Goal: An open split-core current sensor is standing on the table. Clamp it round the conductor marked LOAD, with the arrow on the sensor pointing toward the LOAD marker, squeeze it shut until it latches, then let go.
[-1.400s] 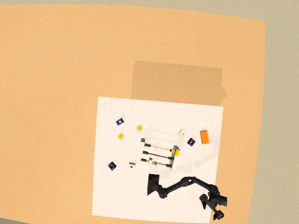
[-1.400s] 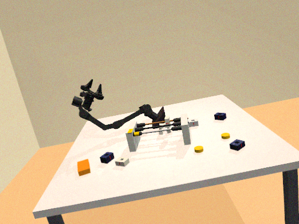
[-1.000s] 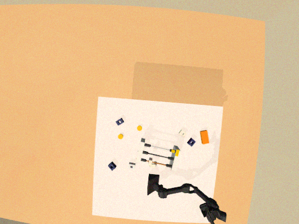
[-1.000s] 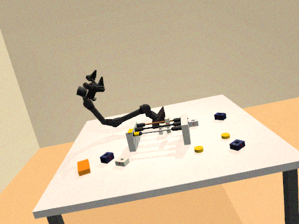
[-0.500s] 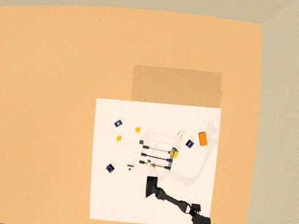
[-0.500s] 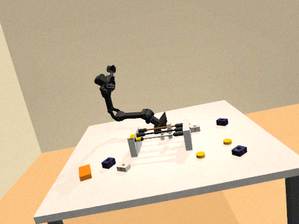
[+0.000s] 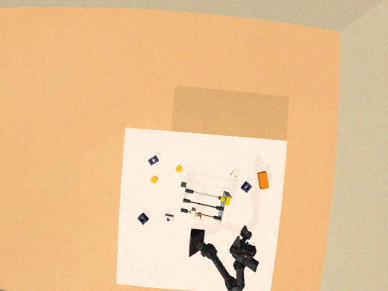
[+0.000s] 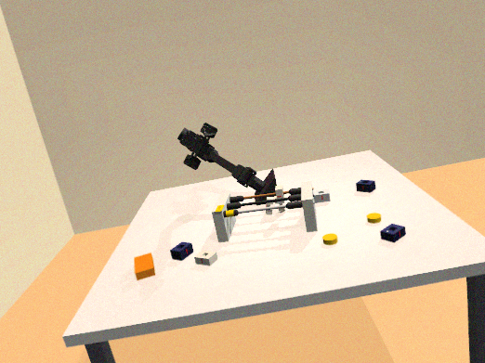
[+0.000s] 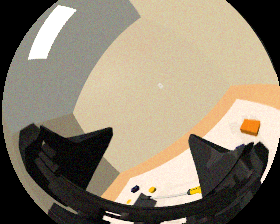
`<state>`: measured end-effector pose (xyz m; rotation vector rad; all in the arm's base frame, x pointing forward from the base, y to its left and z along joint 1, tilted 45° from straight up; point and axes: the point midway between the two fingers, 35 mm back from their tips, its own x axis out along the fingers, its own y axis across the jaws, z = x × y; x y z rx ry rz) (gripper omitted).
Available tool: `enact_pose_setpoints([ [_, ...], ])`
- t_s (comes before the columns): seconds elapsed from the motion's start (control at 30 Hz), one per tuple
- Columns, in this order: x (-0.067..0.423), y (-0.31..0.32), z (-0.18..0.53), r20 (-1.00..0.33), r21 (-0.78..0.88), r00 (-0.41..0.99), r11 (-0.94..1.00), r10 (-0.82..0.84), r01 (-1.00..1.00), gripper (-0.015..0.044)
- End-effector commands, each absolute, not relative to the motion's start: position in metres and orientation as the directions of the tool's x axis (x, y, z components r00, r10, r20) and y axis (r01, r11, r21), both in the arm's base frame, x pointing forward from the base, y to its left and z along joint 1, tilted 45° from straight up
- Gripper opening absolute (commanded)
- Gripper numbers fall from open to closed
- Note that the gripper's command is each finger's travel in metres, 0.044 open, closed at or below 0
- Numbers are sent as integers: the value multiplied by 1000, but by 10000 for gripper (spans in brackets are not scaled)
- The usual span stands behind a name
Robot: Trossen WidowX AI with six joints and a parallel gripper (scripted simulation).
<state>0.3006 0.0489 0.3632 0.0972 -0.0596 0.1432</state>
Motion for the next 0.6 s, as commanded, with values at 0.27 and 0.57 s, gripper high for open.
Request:
enact_pose_setpoints([
  [0.27,316,0,323,50,0,999,1000,0,0,440],
  [0.57,348,-6,282,-297,77,943,981,-148,179,440],
])
